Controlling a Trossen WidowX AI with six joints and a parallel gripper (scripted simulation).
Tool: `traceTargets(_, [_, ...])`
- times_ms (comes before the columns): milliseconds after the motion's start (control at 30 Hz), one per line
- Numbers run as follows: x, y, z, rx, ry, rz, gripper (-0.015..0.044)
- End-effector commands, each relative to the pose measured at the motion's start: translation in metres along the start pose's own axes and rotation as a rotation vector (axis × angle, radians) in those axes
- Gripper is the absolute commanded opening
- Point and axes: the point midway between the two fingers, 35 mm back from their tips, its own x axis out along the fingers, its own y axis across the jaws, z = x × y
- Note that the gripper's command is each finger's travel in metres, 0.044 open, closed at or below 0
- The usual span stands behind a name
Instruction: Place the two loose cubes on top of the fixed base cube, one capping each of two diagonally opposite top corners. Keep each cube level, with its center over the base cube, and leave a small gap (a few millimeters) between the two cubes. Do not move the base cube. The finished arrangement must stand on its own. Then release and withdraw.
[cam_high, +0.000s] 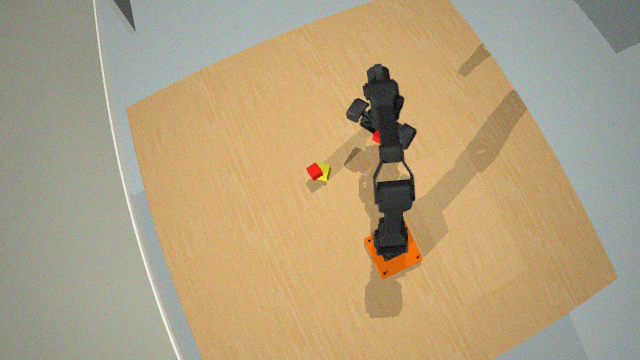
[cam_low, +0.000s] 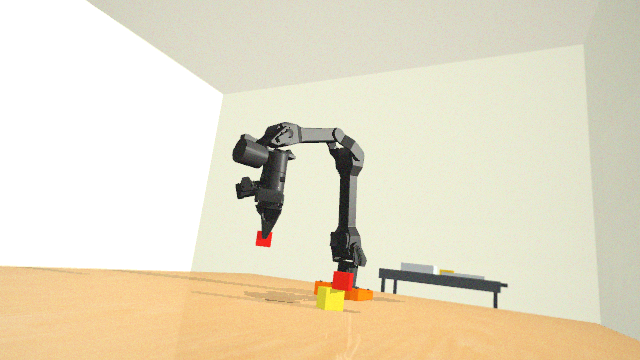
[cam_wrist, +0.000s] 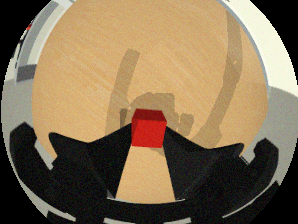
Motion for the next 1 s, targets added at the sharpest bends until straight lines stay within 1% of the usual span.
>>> traceTargets(0, [0.000,0.011,-0.009,0.042,0.002,0.001,0.0105])
traceTargets(967, [0.002,0.075,-0.081,0.307,0.009,0.006,0.0105])
